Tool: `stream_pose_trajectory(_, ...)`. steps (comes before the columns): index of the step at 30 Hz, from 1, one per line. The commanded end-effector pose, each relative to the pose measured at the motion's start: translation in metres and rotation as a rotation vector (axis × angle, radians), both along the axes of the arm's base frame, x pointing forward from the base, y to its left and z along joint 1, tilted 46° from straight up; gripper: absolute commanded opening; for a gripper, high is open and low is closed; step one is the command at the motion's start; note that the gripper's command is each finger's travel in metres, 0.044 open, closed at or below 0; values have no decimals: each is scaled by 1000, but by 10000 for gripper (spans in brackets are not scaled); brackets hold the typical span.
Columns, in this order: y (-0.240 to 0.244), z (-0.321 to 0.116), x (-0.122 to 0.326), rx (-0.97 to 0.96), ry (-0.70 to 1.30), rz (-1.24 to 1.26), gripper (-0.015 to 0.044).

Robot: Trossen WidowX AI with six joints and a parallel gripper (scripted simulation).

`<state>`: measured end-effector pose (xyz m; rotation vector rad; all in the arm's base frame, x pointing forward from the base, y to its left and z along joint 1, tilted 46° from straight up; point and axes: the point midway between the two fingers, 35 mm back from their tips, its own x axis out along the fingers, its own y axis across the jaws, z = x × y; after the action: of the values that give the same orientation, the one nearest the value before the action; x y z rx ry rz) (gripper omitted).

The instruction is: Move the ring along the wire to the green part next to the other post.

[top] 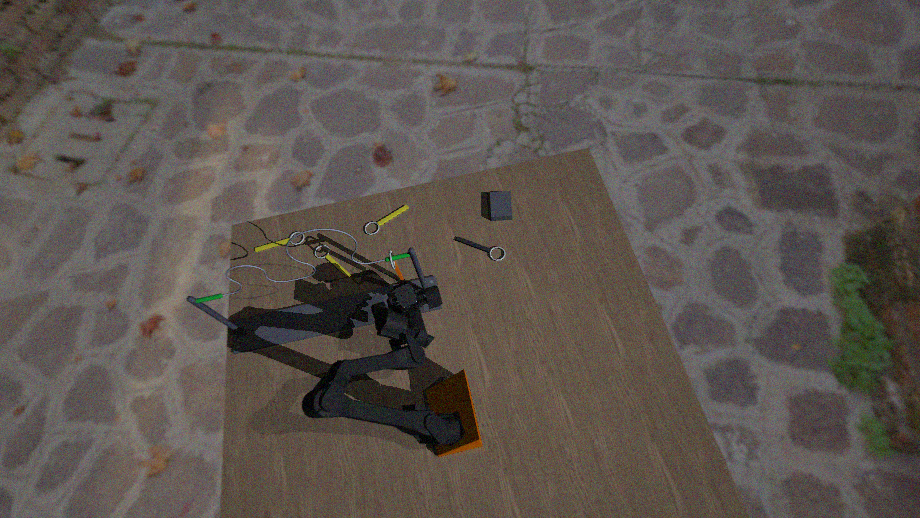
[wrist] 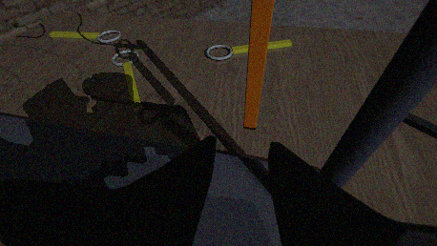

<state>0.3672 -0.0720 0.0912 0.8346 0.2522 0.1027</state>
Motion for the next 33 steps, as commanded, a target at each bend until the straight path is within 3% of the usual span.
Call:
stream_pose_trajectory(1, -1, 2, -13, -1, 4, 4, 160)
stream_pose_trajectory(10, -7, 6, -45, 2, 8, 1, 160)
stream_pose_trajectory(33, -7, 6, -45, 2, 8, 1, 160)
